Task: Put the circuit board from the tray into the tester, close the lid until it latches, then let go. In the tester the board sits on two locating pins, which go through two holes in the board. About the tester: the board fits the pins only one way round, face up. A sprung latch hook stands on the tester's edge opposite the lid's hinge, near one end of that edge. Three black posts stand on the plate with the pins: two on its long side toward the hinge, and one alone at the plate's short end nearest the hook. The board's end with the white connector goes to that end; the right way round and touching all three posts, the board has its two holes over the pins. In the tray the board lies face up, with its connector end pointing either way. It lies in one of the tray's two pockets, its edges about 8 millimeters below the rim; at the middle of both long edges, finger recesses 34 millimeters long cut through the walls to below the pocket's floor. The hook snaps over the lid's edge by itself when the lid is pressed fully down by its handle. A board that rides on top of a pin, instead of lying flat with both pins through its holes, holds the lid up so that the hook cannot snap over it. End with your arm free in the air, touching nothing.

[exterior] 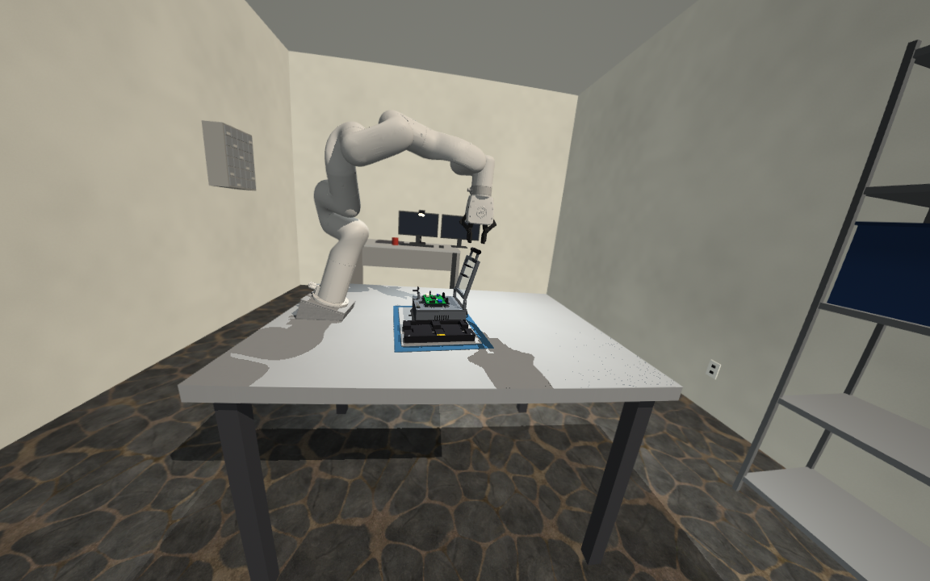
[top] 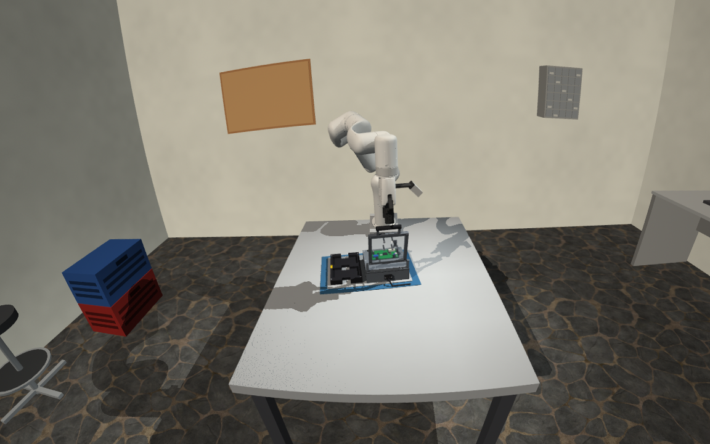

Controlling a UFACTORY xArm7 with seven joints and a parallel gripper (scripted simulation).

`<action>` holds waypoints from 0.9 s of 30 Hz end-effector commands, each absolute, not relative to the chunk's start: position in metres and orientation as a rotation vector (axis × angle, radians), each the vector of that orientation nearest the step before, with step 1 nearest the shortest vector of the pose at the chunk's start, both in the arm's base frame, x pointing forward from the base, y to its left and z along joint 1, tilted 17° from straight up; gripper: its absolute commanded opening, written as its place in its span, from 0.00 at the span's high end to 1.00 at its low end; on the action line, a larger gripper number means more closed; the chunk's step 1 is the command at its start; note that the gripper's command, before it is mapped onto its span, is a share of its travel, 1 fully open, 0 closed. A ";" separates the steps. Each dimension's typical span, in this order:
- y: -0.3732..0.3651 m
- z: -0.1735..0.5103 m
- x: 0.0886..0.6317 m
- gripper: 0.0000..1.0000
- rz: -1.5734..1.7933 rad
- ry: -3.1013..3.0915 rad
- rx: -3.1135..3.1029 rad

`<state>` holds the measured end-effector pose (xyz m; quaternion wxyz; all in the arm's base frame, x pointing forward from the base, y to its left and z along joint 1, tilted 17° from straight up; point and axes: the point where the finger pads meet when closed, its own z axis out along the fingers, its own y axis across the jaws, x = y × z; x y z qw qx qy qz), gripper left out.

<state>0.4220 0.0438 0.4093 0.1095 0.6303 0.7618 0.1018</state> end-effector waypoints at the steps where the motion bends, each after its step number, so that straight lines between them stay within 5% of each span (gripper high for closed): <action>1: 0.044 0.411 0.422 0.49 0.304 2.238 1.851; 27: 0.044 0.400 0.426 0.49 0.304 2.238 1.851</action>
